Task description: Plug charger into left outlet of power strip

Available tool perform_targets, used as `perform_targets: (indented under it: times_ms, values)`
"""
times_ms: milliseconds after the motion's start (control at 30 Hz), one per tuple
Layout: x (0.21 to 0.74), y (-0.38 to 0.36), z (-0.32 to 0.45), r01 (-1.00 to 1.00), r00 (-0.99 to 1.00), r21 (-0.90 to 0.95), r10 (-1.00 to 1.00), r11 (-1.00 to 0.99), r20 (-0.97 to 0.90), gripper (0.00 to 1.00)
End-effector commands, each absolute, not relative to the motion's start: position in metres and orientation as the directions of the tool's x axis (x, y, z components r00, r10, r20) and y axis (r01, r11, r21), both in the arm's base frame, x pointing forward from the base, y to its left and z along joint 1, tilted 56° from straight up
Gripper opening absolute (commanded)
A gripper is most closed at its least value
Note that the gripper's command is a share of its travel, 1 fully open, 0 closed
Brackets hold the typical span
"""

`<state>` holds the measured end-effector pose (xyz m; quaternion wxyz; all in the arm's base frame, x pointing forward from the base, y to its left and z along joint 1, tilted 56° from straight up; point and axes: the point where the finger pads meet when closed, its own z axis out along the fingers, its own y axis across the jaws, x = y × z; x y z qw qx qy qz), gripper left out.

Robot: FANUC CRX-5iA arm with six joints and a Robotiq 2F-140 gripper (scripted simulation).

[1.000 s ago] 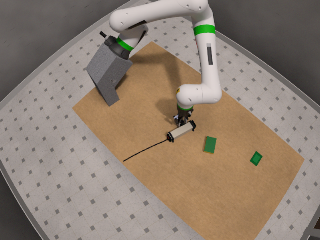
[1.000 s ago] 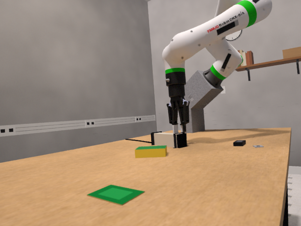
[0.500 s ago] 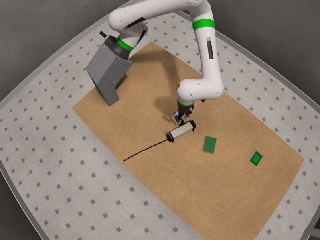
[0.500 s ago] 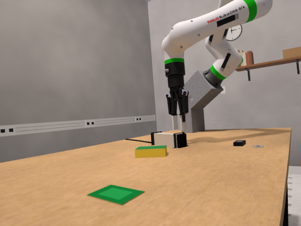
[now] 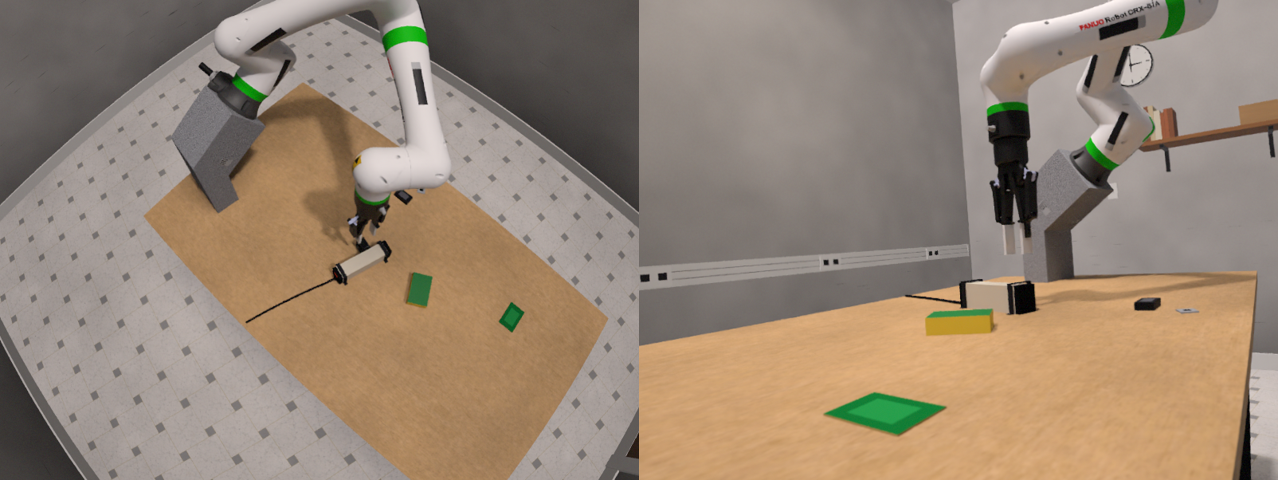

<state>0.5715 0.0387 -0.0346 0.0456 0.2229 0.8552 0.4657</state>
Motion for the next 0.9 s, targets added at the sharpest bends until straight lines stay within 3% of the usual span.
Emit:
perform_targets:
  times_ms: [0,867]
  values:
    - [0.5712,0.0364,-0.0332,0.339,-0.896,0.817,0.425,0.467,0.129,0.38]
    - [0.5677,0.0269,-0.0264,0.339,-0.896,0.817,0.425,0.467,0.129,0.38]
